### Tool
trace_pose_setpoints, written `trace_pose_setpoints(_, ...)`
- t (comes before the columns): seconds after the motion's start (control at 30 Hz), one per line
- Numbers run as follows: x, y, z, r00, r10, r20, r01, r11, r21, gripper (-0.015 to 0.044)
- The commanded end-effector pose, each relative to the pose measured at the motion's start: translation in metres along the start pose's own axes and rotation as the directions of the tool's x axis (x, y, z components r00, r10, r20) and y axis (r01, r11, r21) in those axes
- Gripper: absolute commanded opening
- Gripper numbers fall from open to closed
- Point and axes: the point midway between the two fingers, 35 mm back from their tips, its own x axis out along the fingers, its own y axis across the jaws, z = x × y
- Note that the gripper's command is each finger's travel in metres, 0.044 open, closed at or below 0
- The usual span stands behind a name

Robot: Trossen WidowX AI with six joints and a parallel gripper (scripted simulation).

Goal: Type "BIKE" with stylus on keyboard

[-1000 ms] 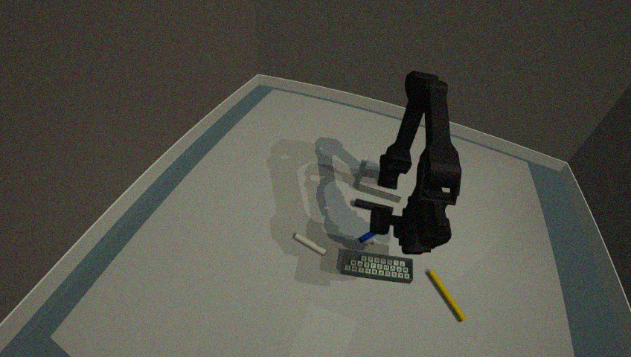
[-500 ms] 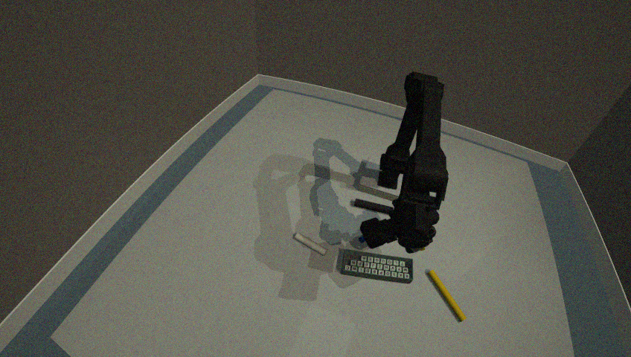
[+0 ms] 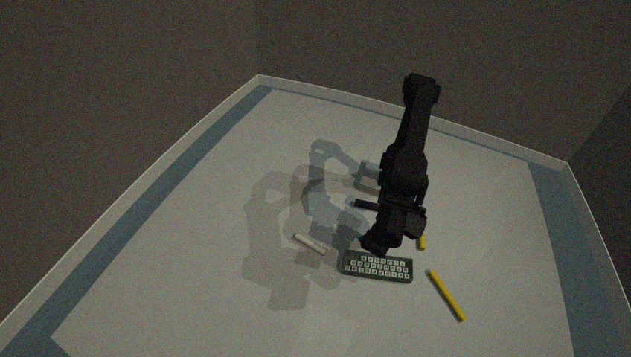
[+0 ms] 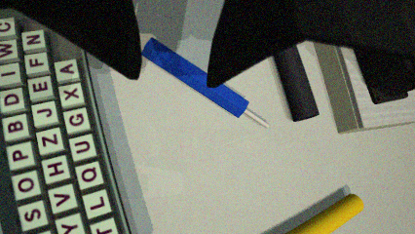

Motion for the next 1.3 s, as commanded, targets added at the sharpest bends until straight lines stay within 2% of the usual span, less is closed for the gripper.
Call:
trace_pose_setpoints(0.0, 0.018, 0.023, -0.024, 0.979, 0.181, 0.095, -0.079, 0.765, -0.639, 0.0150)
trace_pose_setpoints(0.4, 0.022, 0.034, -0.037, 0.955, 0.251, 0.160, 0.048, 0.400, -0.915, 0.0150)
trace_pose_setpoints(1.27, 0.026, 0.031, -0.034, 0.955, 0.251, 0.160, 0.048, 0.400, -0.915, 0.0150)
